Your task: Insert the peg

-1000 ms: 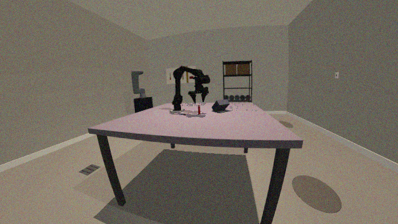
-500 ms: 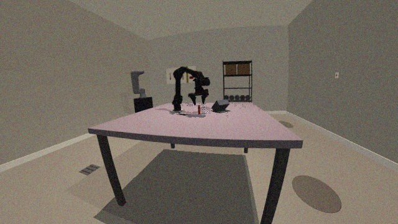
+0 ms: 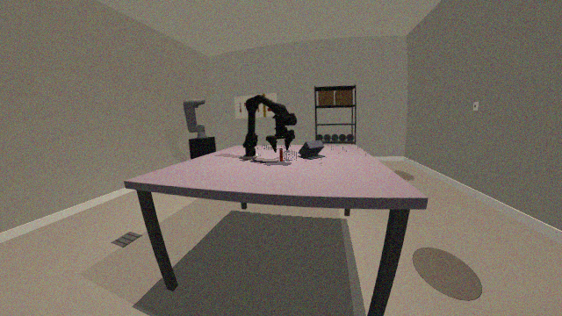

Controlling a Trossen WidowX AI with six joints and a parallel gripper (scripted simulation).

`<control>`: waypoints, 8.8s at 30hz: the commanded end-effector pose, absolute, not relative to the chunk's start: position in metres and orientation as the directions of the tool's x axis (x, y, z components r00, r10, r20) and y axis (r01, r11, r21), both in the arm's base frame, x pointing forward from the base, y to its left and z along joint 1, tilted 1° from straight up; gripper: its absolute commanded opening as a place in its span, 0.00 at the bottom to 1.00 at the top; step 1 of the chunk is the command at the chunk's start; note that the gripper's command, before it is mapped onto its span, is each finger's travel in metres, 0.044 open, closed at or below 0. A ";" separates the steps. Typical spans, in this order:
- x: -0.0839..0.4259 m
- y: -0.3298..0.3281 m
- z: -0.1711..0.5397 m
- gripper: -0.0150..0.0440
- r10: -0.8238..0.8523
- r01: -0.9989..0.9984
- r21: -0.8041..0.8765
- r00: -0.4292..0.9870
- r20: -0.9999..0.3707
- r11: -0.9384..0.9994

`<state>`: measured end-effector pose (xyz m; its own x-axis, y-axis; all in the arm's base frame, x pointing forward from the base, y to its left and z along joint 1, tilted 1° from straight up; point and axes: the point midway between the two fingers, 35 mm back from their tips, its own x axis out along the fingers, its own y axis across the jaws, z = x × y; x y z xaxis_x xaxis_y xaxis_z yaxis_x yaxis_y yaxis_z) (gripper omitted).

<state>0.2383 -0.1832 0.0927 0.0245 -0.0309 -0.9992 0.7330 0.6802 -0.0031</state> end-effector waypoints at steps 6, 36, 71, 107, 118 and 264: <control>0.237 -0.182 0.077 1.00 -0.024 0.730 -0.001 0.021 -0.999 0.683; 0.237 -0.183 0.073 0.25 -0.029 0.733 -0.004 0.022 -0.999 0.680; 0.239 -0.179 0.152 0.25 -0.041 0.704 -0.018 0.015 -0.999 0.710; 0.269 -0.154 0.154 0.25 -0.159 0.509 -0.140 -0.005 -0.987 0.850; 0.278 -0.146 0.155 0.25 -0.196 0.443 -0.177 -0.003 -0.981 0.879; 0.361 0.025 0.187 0.25 -0.544 -0.353 -0.643 0.346 -0.765 0.679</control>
<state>0.3593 0.0203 0.1853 0.3311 -0.5401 -0.7738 -0.3427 0.6952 -0.6319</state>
